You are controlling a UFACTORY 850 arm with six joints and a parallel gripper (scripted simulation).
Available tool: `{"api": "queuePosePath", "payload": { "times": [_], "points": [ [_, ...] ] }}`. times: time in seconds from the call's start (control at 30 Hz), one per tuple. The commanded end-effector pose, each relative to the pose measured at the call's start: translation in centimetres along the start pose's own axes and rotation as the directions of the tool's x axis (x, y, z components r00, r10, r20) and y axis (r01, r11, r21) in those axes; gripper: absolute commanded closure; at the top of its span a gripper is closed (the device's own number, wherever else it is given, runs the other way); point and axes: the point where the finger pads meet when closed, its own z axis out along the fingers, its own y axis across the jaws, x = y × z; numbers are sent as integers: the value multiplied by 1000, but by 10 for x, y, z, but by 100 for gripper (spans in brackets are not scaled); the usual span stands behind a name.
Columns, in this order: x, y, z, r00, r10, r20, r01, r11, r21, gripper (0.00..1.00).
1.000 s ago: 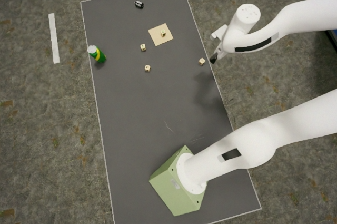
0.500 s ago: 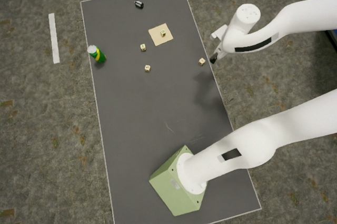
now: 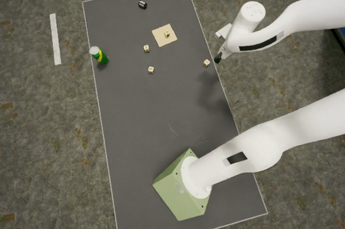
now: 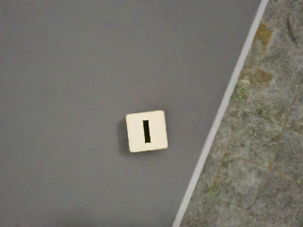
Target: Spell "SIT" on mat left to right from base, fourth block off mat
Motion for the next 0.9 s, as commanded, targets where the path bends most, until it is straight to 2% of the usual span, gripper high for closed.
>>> {"api": "queuePosePath", "payload": {
  "times": [0.0,0.1,0.17,0.23,0.3,0.4,0.43,0.53,0.6,0.7,0.73,0.77,0.8,0.87],
  "points": [
    [19,5,-2,1000,11,-1,-11,1000,-3,0],
    [69,15,-6,999,41,-1,-41,999,-9,0],
    [87,16,-8,999,52,-1,-52,999,-11,0],
    [92,17,-8,999,54,-1,-54,998,-11,0],
    [130,18,-10,997,77,-2,-77,997,-14,0],
    [142,17,-11,996,84,-2,-84,996,-15,0],
    [169,15,-12,995,101,-2,-101,995,-16,0],
    [169,15,-12,995,101,-2,-101,995,-16,0],
    [215,6,-14,992,128,-2,-128,992,-17,0],
    [224,4,-15,991,134,-2,-134,991,-17,0],
    [250,-5,-16,989,151,-2,-151,988,-16,0],
    [250,-5,-16,989,151,-2,-151,988,-16,0],
    [268,-13,-16,987,163,-2,-163,987,-16,0],
    [274,-15,-16,986,167,-2,-167,986,-15,0]
  ]
}}
